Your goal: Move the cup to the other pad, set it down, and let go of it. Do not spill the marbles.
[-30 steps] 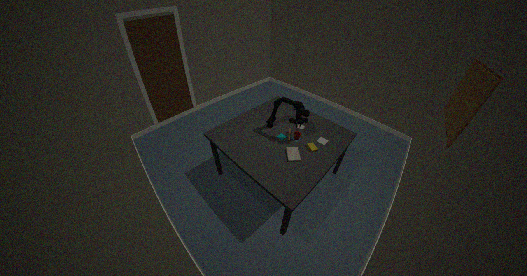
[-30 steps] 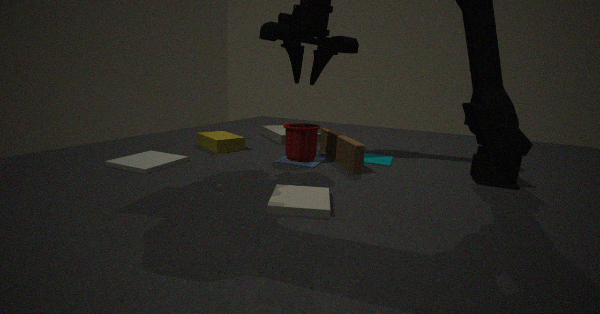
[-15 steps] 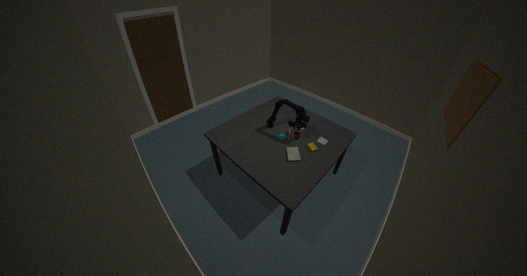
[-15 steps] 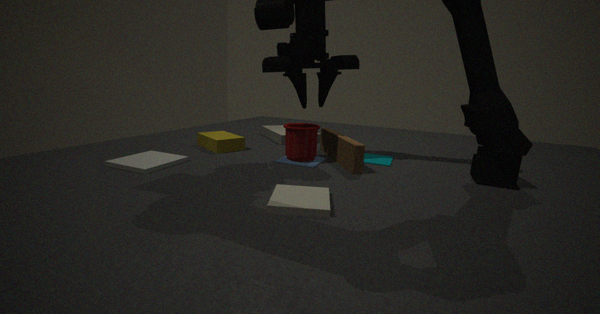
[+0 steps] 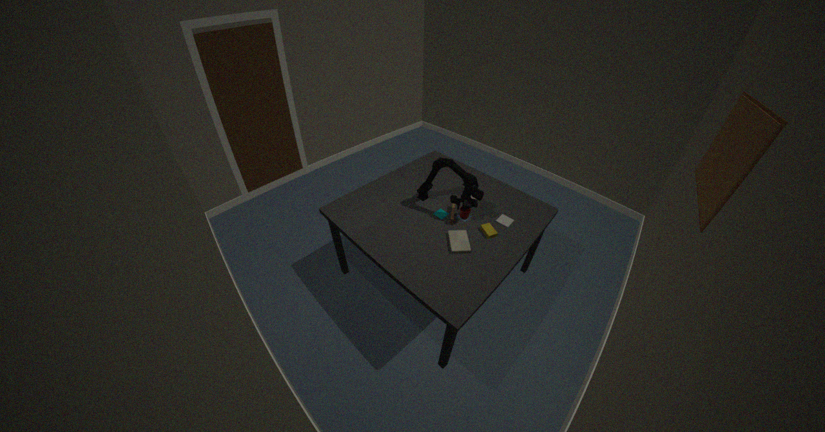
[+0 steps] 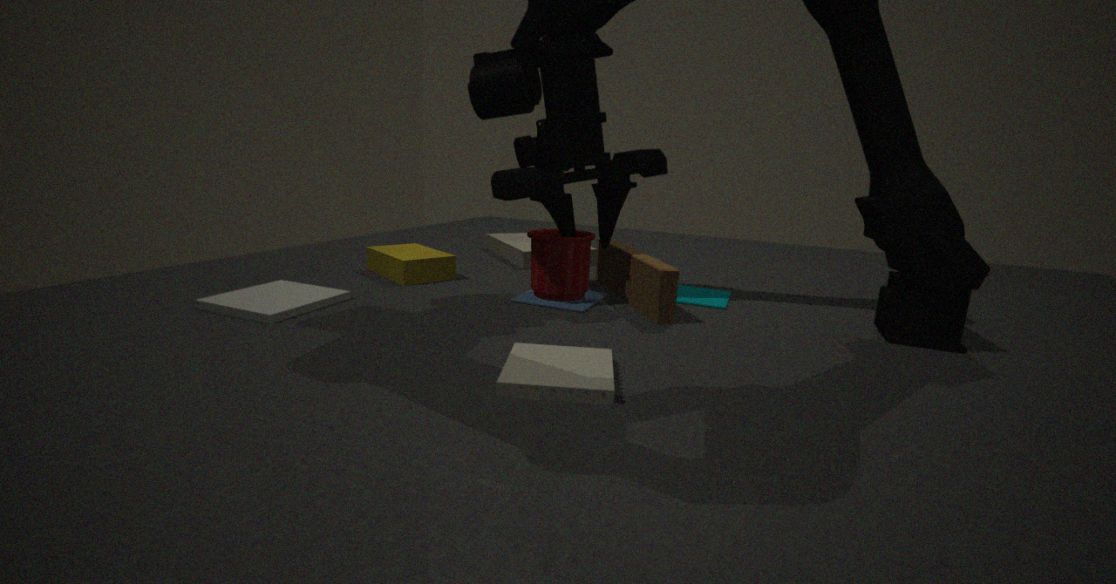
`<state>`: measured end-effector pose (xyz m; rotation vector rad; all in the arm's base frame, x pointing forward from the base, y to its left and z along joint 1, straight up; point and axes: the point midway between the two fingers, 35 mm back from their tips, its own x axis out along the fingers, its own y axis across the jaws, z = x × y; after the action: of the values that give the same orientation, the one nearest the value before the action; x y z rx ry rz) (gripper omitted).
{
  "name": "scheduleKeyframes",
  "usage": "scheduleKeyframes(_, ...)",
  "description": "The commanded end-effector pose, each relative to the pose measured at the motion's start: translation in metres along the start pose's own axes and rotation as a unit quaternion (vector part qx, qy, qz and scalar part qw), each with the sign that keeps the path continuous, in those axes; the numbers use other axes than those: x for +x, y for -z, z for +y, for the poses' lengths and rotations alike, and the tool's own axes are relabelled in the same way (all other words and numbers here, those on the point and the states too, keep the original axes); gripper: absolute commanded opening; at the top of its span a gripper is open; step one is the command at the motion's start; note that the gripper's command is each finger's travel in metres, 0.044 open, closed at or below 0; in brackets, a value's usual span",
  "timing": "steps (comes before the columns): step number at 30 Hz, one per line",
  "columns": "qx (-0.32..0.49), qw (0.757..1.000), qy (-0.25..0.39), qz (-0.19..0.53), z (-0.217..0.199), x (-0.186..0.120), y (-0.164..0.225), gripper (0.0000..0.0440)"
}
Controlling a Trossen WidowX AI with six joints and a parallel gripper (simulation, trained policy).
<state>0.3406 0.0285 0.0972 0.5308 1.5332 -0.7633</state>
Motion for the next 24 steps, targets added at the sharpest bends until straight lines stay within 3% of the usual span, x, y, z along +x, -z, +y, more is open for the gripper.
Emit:
scheduleKeyframes(1,-0.014,1.000,0.012,0.006,0.000,0.022,0.003,0.0176)
scheduleKeyframes(5,-0.029,0.999,0.013,0.012,0.001,0.037,0.006,0.0170)
scheduleKeyframes(13,-0.061,0.998,0.014,0.013,-0.002,0.045,0.011,0.0000)
scheduleKeyframes(24,-0.065,0.998,0.010,0.013,-0.009,0.034,0.018,0.0000)
